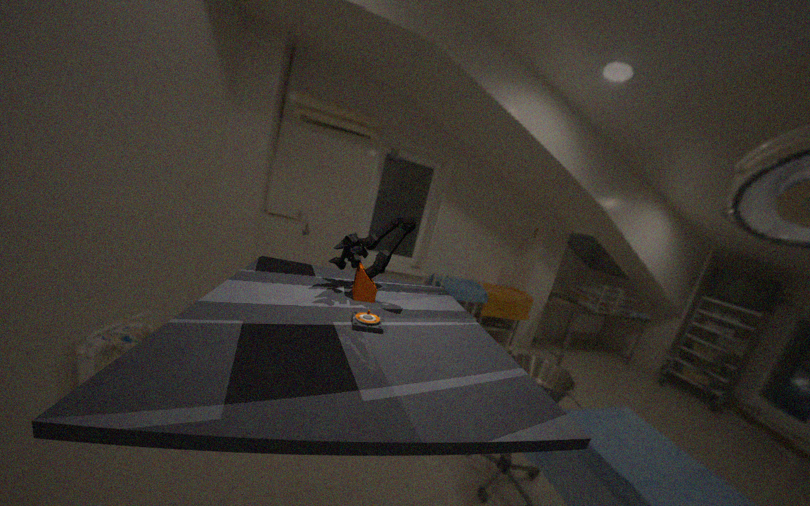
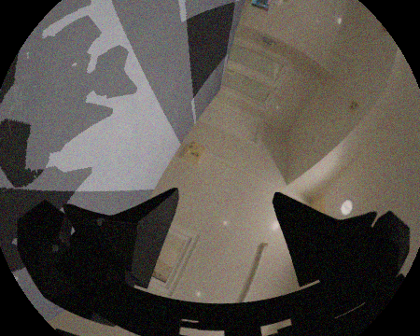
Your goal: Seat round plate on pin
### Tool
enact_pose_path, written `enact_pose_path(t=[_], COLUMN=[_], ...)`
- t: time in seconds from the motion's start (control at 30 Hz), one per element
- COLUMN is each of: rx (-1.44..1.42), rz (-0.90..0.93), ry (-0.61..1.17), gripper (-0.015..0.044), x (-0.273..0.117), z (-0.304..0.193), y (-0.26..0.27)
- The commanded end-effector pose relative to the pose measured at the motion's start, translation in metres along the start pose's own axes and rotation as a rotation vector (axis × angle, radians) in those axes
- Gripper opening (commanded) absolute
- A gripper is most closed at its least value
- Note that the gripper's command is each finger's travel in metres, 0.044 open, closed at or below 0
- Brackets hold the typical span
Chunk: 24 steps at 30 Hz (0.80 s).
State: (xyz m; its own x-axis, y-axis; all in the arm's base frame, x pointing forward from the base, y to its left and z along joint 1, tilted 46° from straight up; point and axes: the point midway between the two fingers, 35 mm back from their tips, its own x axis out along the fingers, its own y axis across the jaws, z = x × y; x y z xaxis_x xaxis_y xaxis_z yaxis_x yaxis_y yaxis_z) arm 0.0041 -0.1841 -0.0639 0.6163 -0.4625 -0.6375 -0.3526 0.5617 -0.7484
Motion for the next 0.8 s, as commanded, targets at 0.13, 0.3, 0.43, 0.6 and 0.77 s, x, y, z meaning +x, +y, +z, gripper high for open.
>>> enact_pose_path(t=[0.13, 0.3, 0.43, 0.6, 0.77], rx=[0.147, 0.294, 0.435, 0.548, 0.676], rz=[0.073, 0.187, 0.339, 0.500, 0.749], ry=[-0.139, -0.260, -0.351, -0.399, -0.404], gripper=[0.0269, 0.0138, 0.0033, 0.0000, 0.0000], x=[0.018, 0.036, 0.052, 0.064, 0.075], z=[0.014, 0.034, 0.059, 0.086, 0.131], y=[-0.011, -0.022, -0.032, -0.040, -0.047])
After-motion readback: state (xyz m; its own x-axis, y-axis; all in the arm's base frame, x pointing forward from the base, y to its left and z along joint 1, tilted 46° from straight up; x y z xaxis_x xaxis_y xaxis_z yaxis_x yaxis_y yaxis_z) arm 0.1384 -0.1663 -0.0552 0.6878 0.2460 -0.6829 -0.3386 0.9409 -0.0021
